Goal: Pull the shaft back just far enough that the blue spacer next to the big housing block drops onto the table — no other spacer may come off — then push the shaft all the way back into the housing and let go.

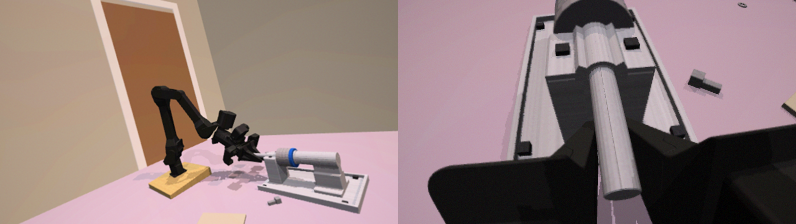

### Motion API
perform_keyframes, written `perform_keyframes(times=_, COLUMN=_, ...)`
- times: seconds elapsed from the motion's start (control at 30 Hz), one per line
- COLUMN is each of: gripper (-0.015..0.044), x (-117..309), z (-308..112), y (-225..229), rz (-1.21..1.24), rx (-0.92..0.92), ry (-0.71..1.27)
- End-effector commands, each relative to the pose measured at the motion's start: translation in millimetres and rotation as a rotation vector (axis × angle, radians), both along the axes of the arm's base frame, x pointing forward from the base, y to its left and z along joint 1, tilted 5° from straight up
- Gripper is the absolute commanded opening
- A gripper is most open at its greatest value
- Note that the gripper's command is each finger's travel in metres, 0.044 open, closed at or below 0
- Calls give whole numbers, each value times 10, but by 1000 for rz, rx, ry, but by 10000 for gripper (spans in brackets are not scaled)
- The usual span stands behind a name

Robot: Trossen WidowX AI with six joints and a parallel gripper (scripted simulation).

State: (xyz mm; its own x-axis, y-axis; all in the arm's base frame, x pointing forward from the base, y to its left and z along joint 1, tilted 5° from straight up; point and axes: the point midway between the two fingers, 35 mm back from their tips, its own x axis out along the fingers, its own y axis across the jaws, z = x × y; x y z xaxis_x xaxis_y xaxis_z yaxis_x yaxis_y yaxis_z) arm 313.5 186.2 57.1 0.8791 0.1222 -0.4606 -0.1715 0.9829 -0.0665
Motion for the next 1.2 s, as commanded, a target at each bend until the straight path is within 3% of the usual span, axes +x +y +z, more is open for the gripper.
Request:
perform_keyframes(times=0.0, gripper=0, x=-6, z=-1, y=-7, rz=-5, rx=2, ry=0)
perform_keyframes(times=1.17, gripper=0, x=-47, z=-4, y=-14, rz=-5, rx=2, ry=1)
